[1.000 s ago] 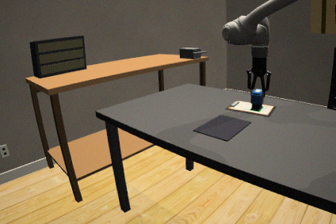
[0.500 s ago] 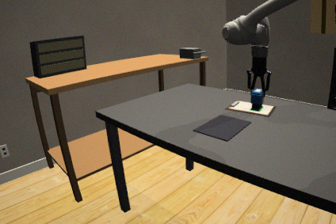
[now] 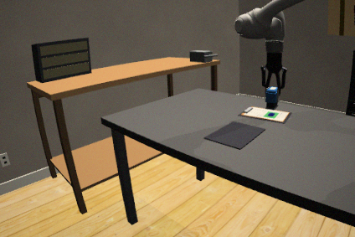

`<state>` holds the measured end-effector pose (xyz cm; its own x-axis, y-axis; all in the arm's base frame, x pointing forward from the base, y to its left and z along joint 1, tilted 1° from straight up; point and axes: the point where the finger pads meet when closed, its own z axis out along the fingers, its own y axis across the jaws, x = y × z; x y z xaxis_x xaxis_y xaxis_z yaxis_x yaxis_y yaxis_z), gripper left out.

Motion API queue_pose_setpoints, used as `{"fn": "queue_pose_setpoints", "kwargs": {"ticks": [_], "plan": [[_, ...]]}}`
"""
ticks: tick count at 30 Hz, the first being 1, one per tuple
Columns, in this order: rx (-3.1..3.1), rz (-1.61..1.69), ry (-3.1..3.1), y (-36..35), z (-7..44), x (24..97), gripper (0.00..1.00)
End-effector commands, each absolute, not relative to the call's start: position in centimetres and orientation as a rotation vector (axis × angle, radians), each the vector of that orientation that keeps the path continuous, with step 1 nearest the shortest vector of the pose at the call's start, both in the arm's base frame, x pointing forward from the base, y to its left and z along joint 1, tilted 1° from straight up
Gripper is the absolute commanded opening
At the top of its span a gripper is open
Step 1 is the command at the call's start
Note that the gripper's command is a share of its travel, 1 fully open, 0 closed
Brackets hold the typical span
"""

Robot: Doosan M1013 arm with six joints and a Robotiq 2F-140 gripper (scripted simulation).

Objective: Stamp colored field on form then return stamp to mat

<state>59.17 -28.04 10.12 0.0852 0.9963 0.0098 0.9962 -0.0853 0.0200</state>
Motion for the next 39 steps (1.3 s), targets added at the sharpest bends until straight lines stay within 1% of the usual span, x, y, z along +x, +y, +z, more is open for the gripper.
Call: {"fn": "queue_pose_setpoints", "kwargs": {"ticks": [1,7,10,21,23,24,26,39], "plan": [[2.308,0.033,2.119,-28.0,10.2,59.2,0.20],[2.303,0.033,2.125,-26.7,10.2,59.9,0.20],[2.277,0.032,2.153,-20.5,10.3,63.0,0.20],[2.191,0.032,2.238,-5.1,10.4,66.3,0.20],[2.191,0.032,2.238,-5.1,10.4,66.3,0.20],[2.191,0.032,2.238,-1.0,10.5,67.4,0.20],[2.191,0.032,2.238,1.3,10.5,68.0,0.20],[2.191,0.032,2.238,4.3,10.5,69.4,0.20]]}}
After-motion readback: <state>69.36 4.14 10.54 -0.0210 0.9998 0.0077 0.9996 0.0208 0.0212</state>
